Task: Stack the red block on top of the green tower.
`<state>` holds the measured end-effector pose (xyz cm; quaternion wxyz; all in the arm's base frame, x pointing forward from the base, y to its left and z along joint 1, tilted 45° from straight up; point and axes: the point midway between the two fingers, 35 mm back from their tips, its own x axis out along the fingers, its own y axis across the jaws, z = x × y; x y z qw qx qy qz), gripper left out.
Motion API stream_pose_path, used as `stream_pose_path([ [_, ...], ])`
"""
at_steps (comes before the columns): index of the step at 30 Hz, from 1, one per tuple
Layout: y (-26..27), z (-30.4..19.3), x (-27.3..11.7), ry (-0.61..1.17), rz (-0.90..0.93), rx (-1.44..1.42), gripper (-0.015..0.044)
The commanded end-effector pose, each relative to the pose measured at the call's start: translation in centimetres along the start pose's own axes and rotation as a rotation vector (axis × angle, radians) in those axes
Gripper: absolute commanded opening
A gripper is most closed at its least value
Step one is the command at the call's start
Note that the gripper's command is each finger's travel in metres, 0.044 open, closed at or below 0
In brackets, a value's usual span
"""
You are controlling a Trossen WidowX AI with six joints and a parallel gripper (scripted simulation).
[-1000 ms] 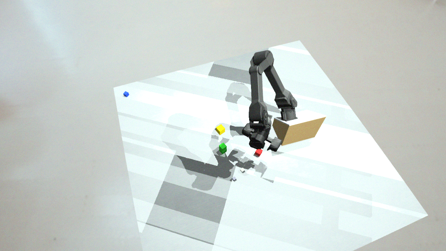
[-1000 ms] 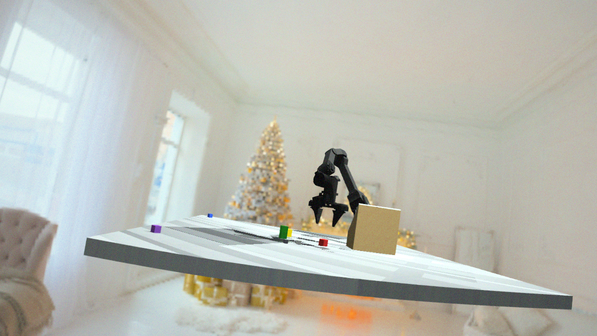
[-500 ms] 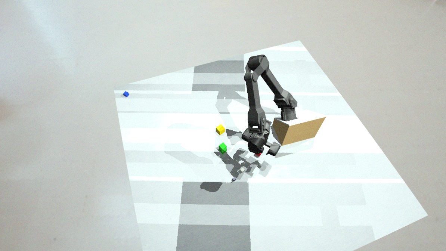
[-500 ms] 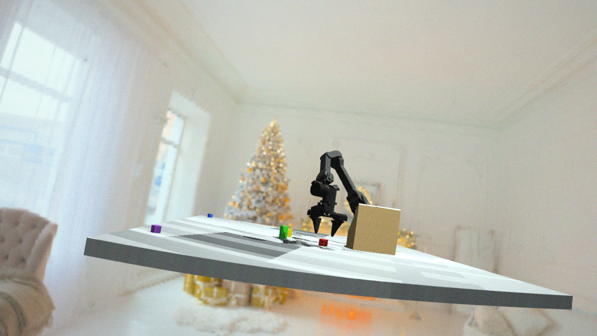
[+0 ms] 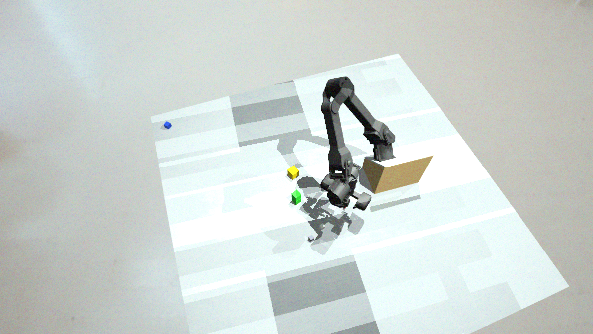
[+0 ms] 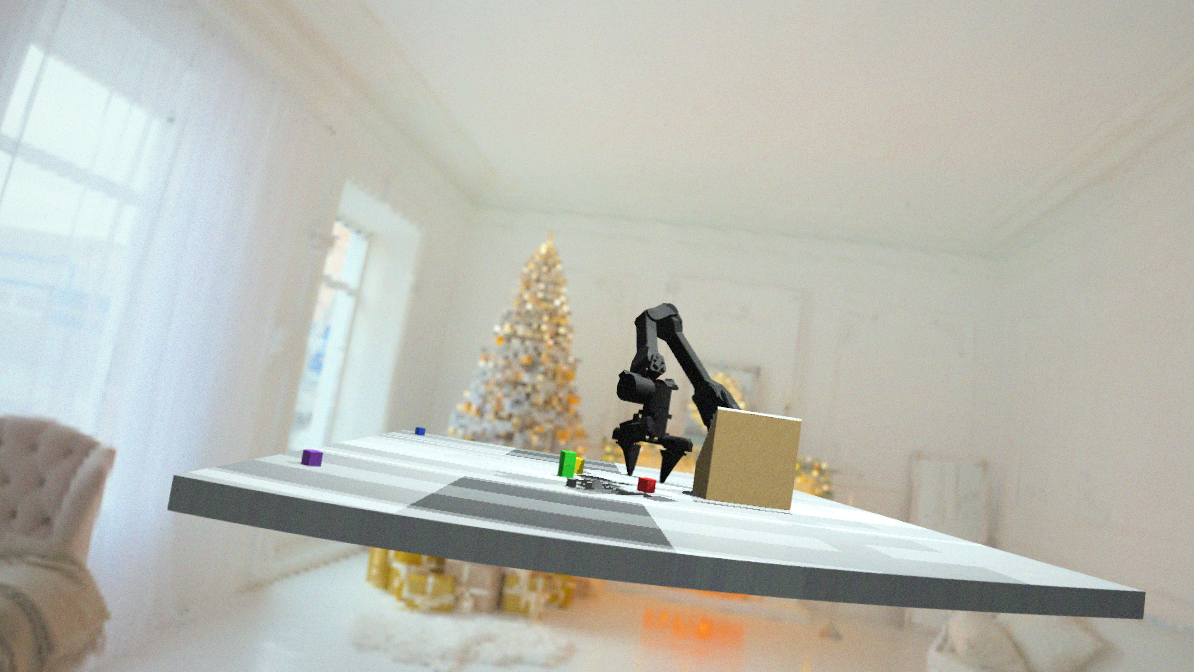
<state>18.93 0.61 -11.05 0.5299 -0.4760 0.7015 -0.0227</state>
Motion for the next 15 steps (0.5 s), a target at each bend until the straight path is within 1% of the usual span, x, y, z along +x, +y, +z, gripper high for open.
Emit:
stream_pose_path([
  [1, 0.1, -0.5, 1.0, 0.014, -0.004, -0.013, 0.044],
  [8, 0.1, -0.6, 2.0, 0.015, -0.005, -0.013, 0.044],
  [15, 0.1, -0.6, 2.0, 0.015, -0.005, -0.013, 0.044],
])
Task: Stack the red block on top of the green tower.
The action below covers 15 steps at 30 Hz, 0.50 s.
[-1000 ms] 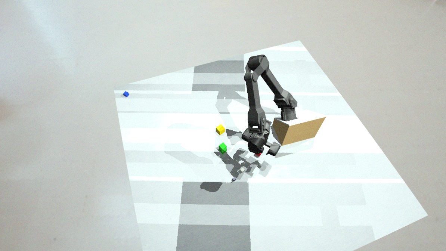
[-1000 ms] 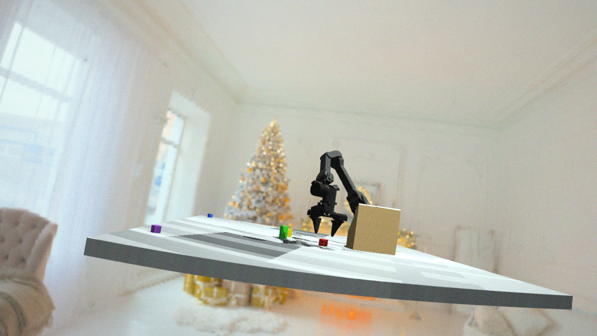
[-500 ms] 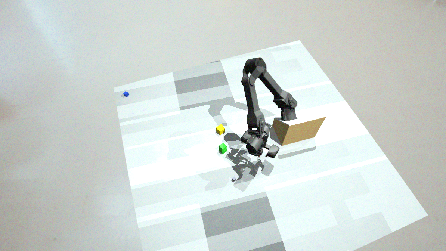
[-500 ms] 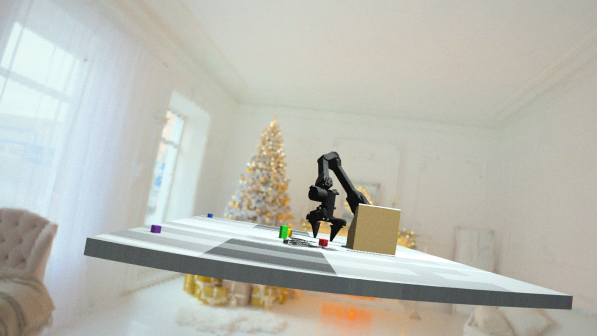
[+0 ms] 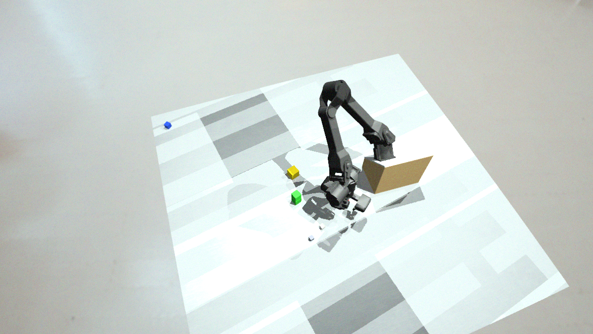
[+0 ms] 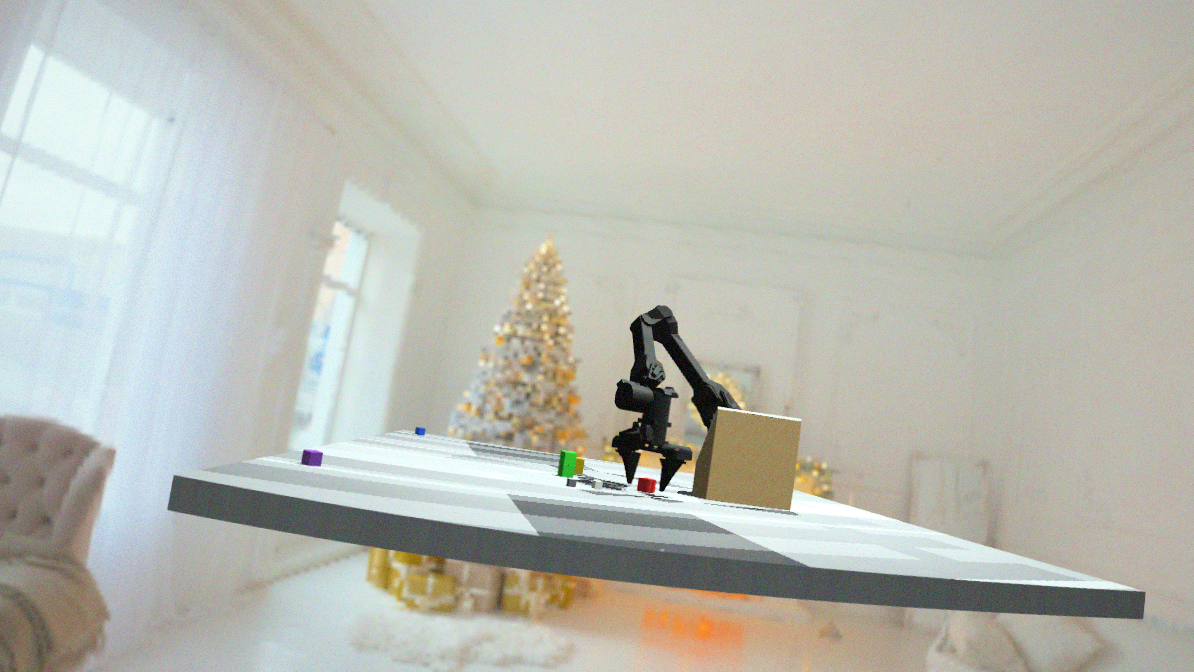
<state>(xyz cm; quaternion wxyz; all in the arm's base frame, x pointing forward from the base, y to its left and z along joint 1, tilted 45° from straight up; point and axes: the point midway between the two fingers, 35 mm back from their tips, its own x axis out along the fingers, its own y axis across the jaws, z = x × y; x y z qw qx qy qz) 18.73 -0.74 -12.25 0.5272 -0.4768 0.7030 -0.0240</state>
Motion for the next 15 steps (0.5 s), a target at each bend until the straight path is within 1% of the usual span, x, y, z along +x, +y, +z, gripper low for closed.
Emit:
stream_pose_path([
  [1, 0.07, -0.35, 0.22, 0.009, -0.004, -0.012, 0.044],
  [11, 0.07, -0.35, 0.14, 0.008, -0.004, -0.012, 0.044],
  [15, 0.07, -0.35, 0.14, 0.008, -0.004, -0.012, 0.0335],
])
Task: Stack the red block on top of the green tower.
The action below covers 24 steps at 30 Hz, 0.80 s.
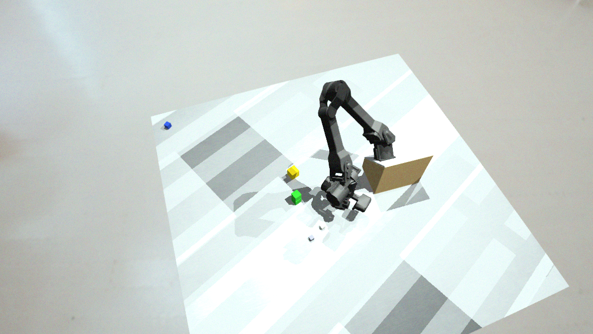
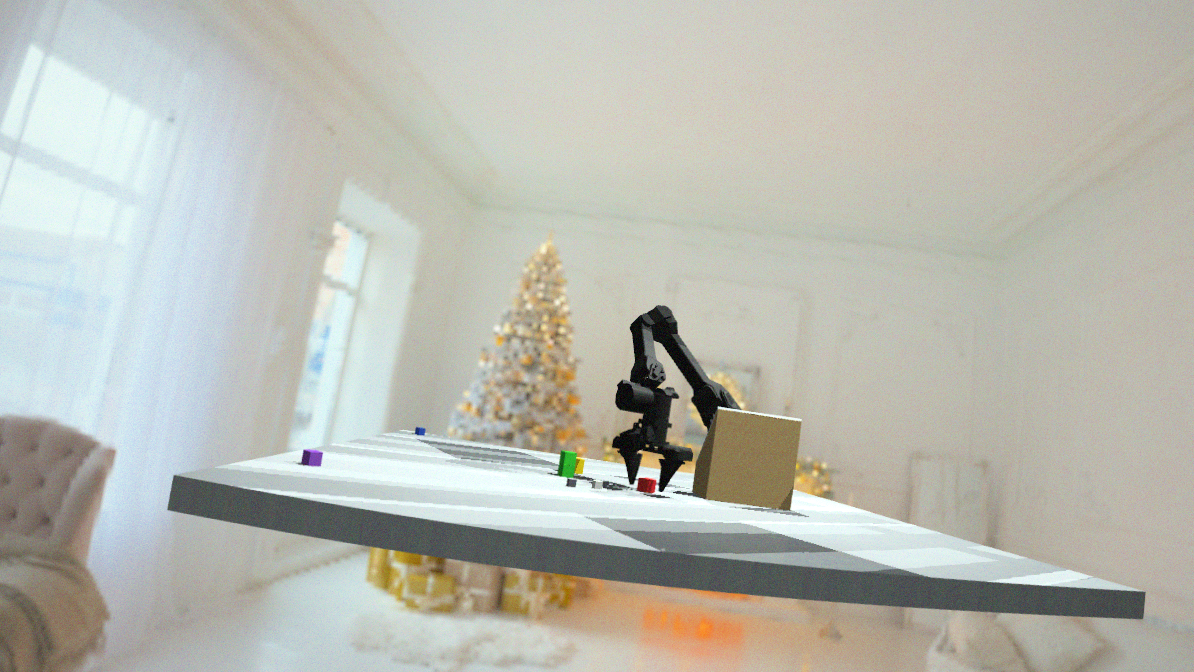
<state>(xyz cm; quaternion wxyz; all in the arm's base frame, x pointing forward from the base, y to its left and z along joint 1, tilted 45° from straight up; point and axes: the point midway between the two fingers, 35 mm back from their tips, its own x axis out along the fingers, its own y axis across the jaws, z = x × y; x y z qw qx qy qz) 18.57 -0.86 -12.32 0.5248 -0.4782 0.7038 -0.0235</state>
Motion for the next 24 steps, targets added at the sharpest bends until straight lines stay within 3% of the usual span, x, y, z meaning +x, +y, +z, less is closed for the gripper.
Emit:
stream_pose_path([
  [1, 0.0, -0.2, 0.0, 0.005, -0.003, -0.007, 0.0309],
  [9, 0.0, -0.2, 0.0, 0.005, -0.003, -0.007, 0.0099],
  [16, 0.0, -0.2, 0.0, 0.005, -0.003, -0.007, 0.0052],
  [18, 0.0, -0.2, -0.2, 0.004, -0.002, -0.007, 0.0],
  [24, 0.0, 0.0, -2.4, 0.003, -0.001, -0.007, 0.0],
])
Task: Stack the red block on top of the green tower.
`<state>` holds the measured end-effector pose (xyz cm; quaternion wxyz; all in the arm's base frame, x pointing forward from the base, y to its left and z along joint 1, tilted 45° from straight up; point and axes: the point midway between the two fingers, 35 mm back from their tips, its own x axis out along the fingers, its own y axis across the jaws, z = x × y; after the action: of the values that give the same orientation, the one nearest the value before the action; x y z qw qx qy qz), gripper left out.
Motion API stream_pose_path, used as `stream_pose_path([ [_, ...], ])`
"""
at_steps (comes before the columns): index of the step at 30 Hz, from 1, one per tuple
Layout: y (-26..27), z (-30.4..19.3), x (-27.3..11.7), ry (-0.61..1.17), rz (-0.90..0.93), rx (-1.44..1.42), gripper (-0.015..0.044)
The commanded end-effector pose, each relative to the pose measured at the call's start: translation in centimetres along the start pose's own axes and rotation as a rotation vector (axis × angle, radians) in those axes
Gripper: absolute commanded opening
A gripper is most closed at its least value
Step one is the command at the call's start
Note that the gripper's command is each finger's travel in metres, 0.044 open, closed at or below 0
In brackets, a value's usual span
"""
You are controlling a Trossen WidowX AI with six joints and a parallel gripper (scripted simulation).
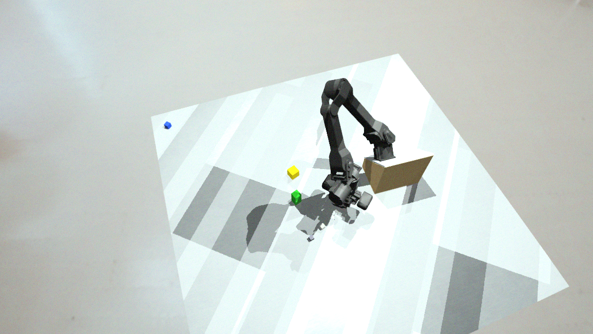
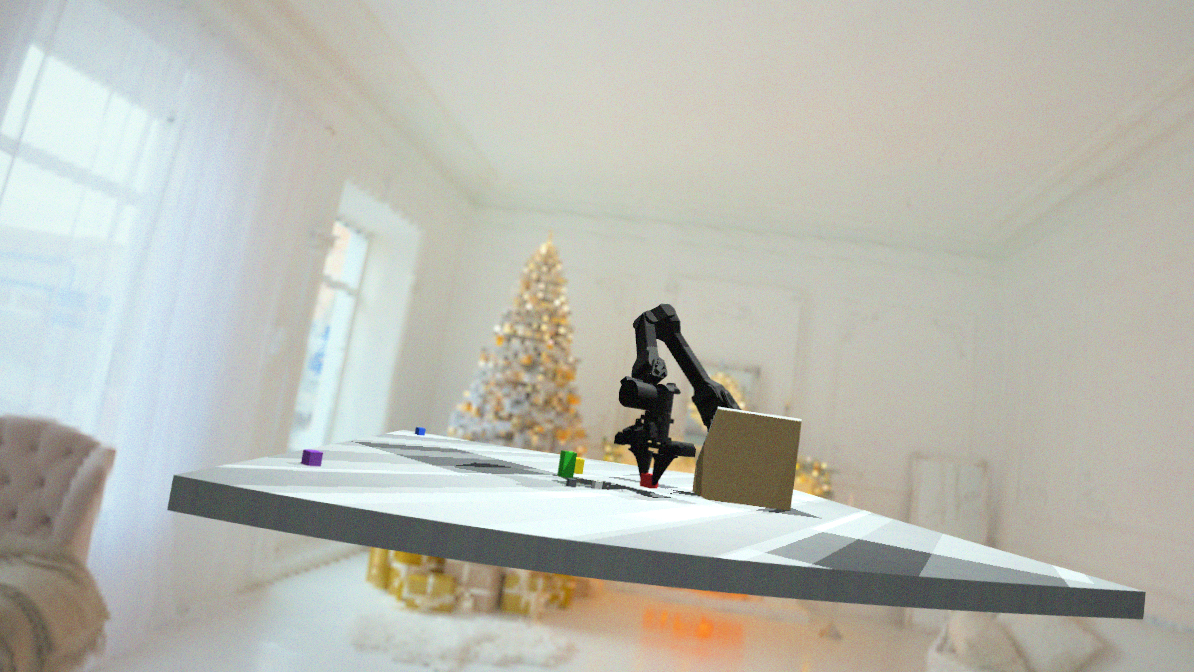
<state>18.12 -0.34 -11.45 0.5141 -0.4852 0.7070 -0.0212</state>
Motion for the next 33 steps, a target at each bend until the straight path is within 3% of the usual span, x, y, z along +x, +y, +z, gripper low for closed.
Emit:
stream_pose_path([
  [1, -0.1, 0.5, -1.9, -0.013, 0.004, 0.014, 0.0],
  [20, -0.1, 0.5, -10.6, -0.014, 0.006, 0.013, 0.0],
  [33, -0.9, 1.3, -11.2, -0.018, 0.01, 0.012, 0.0],
])
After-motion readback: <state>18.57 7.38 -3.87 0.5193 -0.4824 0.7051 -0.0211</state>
